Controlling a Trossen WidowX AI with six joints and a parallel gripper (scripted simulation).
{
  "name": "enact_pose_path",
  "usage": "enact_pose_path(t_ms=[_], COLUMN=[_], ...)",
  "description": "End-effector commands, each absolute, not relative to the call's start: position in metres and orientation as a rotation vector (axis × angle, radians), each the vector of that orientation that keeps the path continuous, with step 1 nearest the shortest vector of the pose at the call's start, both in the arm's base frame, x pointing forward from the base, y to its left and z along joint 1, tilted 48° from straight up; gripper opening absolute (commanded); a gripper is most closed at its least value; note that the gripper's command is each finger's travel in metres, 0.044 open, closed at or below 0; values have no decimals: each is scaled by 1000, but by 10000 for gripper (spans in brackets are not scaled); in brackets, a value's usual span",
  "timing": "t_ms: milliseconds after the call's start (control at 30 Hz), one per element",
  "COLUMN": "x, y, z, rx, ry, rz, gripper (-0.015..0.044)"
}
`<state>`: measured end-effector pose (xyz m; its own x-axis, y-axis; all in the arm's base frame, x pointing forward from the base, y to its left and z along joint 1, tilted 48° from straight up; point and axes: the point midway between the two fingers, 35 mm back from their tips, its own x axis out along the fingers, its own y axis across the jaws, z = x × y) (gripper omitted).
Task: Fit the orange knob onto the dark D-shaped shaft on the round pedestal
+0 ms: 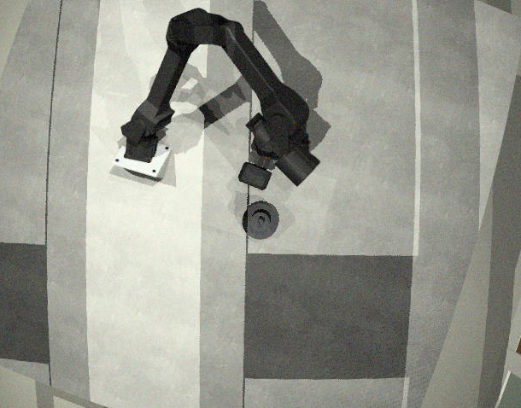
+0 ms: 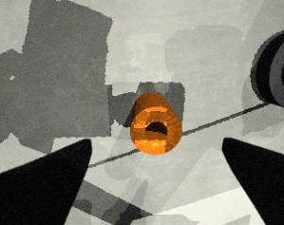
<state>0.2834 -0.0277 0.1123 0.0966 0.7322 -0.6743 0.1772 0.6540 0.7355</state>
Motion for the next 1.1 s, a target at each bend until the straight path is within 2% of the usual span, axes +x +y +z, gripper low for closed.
enact_pose_path(t_ms=[0,1067], x=[285,291], y=[-25,13], z=[109,75], rx=[818,818], ry=[1443,1442], rz=[481,482], gripper=[440,440])
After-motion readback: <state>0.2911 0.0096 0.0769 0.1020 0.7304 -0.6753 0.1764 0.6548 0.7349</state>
